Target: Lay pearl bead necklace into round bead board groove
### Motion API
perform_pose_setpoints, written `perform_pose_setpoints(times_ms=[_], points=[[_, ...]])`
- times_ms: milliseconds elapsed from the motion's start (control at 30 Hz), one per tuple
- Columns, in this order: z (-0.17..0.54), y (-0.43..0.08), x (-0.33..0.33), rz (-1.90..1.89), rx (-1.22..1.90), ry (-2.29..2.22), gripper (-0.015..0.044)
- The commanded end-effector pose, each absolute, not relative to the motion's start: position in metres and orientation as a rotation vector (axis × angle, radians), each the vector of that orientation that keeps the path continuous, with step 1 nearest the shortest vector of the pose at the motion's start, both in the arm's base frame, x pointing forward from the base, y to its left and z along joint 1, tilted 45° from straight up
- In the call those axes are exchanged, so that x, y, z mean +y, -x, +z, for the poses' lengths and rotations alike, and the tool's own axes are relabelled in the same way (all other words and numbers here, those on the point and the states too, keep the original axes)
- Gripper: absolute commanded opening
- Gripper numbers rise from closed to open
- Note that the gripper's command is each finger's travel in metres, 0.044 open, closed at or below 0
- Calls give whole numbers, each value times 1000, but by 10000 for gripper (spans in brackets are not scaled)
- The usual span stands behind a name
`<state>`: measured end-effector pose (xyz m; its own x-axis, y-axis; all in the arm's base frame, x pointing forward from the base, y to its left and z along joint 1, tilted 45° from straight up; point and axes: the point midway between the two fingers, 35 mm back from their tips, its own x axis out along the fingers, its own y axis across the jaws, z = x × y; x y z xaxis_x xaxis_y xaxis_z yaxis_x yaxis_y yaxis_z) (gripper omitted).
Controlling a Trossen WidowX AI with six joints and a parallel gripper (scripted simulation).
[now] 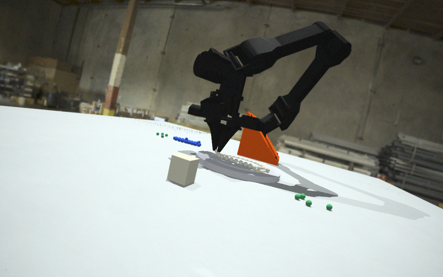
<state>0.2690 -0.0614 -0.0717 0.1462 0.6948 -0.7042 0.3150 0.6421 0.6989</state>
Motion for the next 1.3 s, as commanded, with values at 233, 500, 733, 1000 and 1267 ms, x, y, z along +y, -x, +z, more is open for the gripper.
perform_pose_setpoints(times_ms=[233, 500, 733, 1000, 1267], points=[[-72, -269, -62, 334, 1449, -902, 184], [-71, -269, -63, 332, 1450, -899, 394], [-71, -269, -63, 332, 1450, -899, 440], [-71, -269, -63, 332, 1450, -899, 440], [-71, -269, -63, 332, 1450, -899, 440]])
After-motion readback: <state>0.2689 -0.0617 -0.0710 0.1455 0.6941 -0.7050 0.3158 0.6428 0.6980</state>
